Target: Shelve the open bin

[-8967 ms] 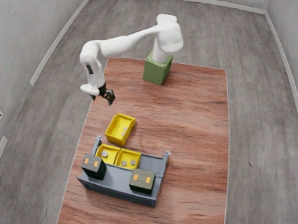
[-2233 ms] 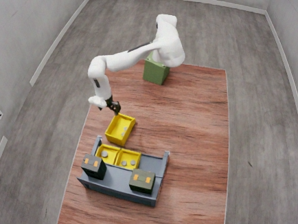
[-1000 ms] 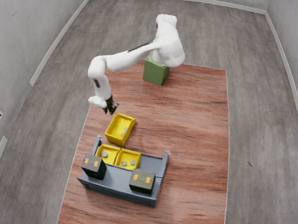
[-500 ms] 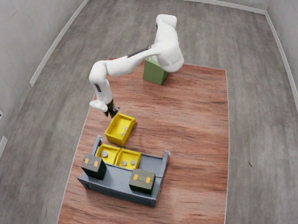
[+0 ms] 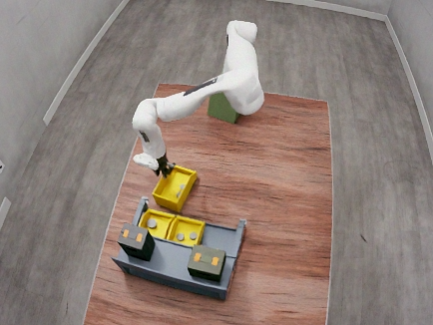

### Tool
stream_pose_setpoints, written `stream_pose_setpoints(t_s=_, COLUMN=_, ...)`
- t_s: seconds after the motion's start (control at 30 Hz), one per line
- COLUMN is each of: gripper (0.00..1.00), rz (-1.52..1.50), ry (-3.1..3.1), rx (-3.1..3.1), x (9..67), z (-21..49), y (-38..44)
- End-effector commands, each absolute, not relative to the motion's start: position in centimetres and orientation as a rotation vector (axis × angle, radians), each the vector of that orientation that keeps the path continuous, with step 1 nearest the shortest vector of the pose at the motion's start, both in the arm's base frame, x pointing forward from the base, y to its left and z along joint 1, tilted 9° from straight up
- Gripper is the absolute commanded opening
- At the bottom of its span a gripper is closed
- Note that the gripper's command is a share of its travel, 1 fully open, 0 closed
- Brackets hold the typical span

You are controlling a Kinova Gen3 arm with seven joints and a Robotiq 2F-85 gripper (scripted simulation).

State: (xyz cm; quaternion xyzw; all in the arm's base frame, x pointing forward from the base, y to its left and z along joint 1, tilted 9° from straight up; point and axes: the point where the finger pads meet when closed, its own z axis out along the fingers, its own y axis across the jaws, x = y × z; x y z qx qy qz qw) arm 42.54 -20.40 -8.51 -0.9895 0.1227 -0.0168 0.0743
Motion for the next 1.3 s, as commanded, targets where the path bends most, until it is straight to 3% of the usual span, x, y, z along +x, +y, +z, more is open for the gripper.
stream_pose_setpoints(t_s=0.0, gripper=0.35, rz=-0.052, ry=0.369, rx=-2.971, x=42.55, z=-8.56, y=-20.51)
stream_pose_setpoints(t_s=1.27, gripper=0.35, rz=-0.051, ry=0.369, rx=-2.971, x=42.51, z=-7.94, y=-20.6)
